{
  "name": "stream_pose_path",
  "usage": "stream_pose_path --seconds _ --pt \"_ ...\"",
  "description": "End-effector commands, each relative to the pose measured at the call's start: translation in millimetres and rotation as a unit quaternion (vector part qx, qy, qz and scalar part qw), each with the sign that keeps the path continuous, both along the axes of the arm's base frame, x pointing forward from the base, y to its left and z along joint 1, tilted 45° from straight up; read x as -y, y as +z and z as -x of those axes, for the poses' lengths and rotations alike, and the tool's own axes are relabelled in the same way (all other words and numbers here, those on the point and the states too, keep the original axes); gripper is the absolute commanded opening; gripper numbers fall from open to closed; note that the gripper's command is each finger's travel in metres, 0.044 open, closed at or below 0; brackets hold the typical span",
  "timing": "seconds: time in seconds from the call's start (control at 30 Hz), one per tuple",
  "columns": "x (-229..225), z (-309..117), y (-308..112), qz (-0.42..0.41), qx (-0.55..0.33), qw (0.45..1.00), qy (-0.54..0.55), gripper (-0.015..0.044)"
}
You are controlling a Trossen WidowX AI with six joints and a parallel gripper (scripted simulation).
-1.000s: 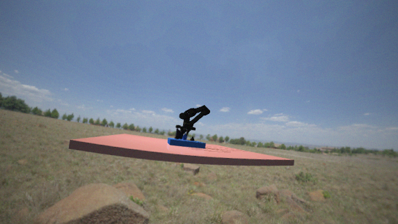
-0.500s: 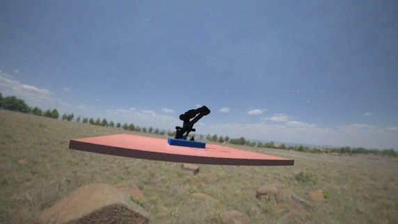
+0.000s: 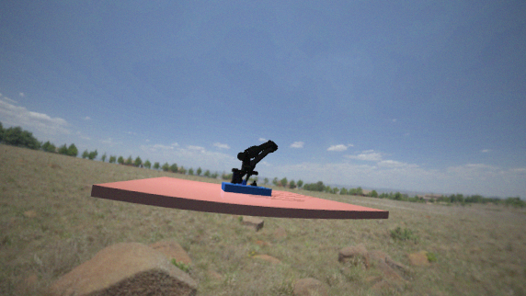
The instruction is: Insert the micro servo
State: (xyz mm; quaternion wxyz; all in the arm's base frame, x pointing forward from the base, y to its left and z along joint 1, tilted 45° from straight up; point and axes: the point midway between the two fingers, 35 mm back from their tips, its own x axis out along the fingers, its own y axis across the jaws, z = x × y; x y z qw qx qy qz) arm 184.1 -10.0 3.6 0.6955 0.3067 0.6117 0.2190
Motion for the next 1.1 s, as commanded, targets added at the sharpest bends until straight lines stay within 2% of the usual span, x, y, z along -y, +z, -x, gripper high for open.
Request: stream_pose_path --seconds 0.0,0.1,0.37,0.63,0.77,0.93,0.97,1.07 --pt "0 0 0 -0.002 0.003 1.0 -0.002 0.0105" --pt "0 0 0 -0.002 0.003 1.0 -0.002 0.0184" --pt "21 8 24 -0.001 0.002 1.0 -0.002 0.0187" --pt "21 10 27 -0.002 0.002 1.0 -0.002 0.0187" --pt "28 -3 31 -0.006 0.0 1.0 -0.003 0.0292" --pt "54 -40 51 -0.003 0.002 1.0 -0.002 0.0424" --pt "60 -48 55 -0.002 0.003 1.0 -0.002 0.044" --pt "74 -72 68 -0.001 0.004 1.0 -0.002 0.044"
